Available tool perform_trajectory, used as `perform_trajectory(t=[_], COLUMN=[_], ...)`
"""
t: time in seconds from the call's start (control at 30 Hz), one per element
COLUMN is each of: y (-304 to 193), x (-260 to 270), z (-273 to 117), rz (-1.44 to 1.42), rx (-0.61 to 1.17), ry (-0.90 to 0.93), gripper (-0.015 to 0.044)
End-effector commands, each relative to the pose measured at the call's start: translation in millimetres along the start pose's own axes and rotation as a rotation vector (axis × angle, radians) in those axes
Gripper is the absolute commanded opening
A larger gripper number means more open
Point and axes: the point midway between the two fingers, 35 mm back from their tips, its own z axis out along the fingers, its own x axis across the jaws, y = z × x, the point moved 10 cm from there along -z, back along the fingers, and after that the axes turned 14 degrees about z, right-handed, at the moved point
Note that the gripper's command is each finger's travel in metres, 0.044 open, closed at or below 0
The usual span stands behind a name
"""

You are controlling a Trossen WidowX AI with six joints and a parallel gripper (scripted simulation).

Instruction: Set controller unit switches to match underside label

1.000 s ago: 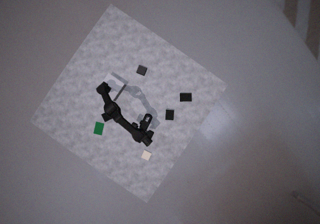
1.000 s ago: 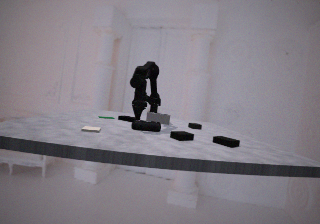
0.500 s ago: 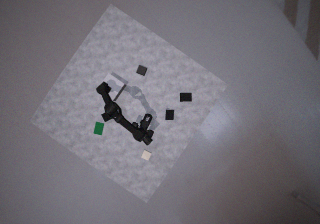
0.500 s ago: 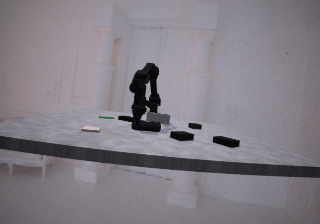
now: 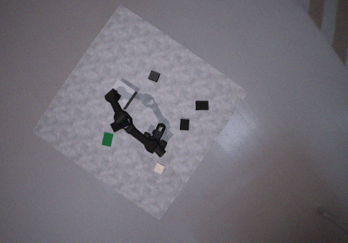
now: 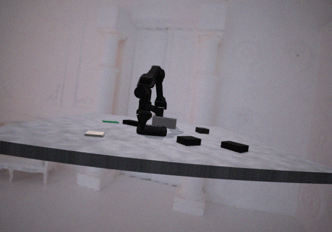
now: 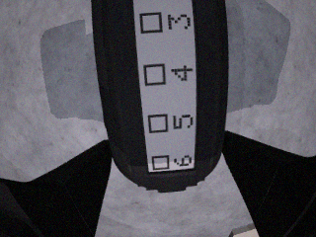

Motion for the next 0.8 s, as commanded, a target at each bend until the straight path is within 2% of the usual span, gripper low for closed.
perform_trajectory(t=[0.0, 0.77], y=[0, 3], x=[0, 1], z=[1, -12], rz=[-0.003, -0.003], rx=[0.004, 0.004], ry=[-0.001, -0.001], gripper=[0.0326, 0.0336])
